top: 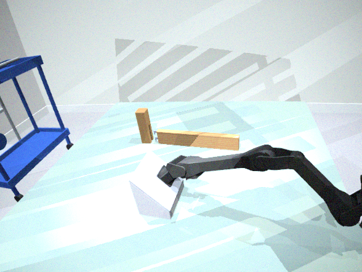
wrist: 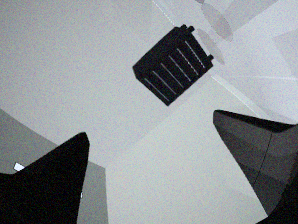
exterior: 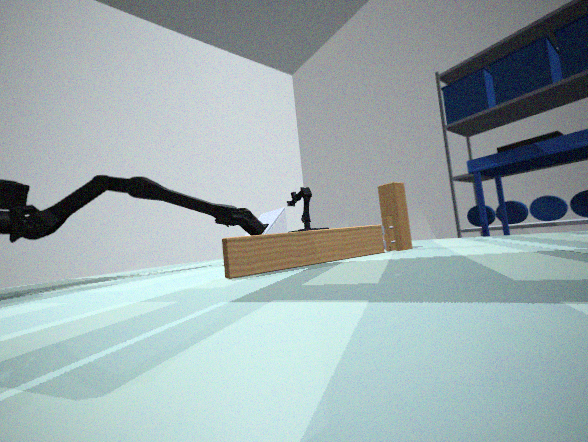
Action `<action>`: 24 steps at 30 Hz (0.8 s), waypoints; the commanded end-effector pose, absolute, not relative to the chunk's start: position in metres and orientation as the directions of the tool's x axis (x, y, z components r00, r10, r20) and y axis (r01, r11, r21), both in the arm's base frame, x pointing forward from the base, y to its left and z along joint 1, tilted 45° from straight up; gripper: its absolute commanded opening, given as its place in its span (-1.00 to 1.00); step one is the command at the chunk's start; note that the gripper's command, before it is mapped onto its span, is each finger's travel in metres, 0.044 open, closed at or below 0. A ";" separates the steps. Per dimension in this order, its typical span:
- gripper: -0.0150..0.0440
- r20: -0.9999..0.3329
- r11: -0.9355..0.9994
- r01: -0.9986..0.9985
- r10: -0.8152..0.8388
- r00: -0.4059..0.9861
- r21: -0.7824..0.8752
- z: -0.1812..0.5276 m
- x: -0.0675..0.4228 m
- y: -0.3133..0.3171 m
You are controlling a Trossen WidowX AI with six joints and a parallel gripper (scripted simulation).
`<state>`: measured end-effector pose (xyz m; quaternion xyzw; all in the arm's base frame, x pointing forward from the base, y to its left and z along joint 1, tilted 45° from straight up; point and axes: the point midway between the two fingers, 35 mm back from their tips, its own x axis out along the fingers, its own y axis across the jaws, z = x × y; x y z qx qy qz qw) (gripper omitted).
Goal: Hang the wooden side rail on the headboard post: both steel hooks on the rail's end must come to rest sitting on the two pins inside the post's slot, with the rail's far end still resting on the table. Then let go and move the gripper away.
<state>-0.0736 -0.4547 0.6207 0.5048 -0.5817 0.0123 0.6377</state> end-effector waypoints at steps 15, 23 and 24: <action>1.00 0.684 0.428 -0.540 -0.545 0.485 0.724 0.579 0.094 -0.472; 1.00 0.642 0.423 -0.483 -0.522 0.562 0.767 0.552 0.170 -0.463; 1.00 0.635 0.424 -0.473 -0.519 0.571 0.772 0.548 0.180 -0.461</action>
